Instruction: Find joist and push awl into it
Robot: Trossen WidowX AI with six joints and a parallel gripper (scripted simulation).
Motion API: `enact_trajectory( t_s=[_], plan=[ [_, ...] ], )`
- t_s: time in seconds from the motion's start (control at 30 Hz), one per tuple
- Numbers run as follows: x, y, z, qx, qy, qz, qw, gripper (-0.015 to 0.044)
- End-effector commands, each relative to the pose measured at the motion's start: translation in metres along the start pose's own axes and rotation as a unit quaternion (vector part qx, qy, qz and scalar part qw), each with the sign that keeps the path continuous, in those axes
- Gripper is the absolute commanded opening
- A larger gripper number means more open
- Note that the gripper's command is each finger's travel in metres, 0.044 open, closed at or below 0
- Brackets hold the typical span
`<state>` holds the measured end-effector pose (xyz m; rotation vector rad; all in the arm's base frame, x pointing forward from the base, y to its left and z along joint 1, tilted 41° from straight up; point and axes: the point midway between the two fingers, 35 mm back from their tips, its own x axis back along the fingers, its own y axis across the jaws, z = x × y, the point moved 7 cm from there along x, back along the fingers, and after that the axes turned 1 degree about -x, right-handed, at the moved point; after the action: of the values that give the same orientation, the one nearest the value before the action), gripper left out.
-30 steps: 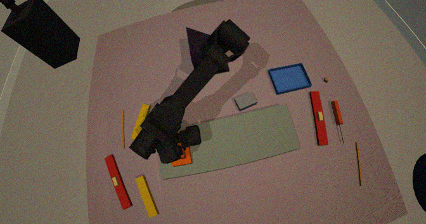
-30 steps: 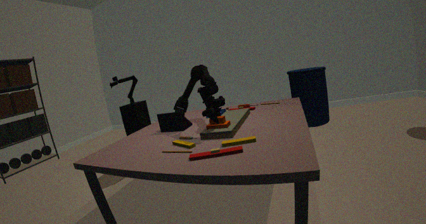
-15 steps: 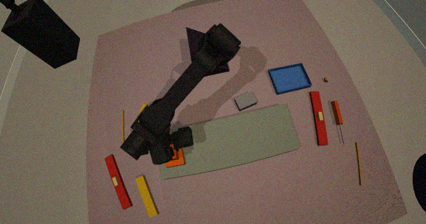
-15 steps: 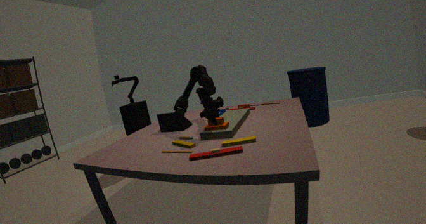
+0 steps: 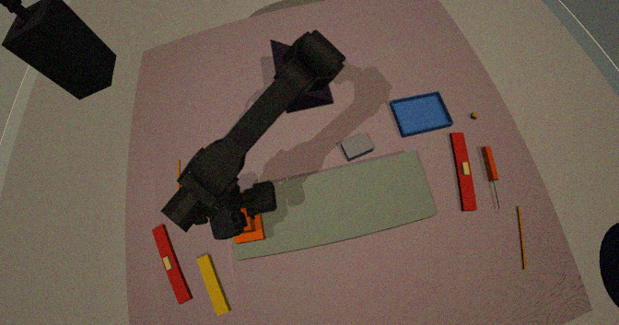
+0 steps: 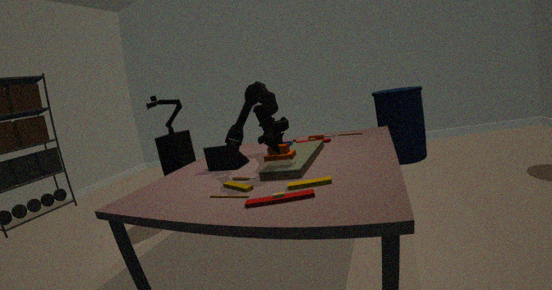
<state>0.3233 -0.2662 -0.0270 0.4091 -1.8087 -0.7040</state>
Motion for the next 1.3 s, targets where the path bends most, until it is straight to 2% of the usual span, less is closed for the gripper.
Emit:
enact_trajectory(
  t_s=[0.0,0.3,0.53,0.9,1.27],
  plan=[
    [0.019,-0.003,-0.005,0.001,-0.002,0.003,1.000,0.0000],
    [0.060,-0.002,-0.012,0.002,-0.001,0.003,1.000,0.0000],
    [0.062,0.010,-0.019,0.016,0.001,0.004,1.000,0.0000],
    [0.058,0.094,-0.050,0.111,0.011,0.004,0.994,0.0000],
    [0.052,0.183,-0.061,0.208,0.017,-0.004,0.978,0.0000]
  ],
)
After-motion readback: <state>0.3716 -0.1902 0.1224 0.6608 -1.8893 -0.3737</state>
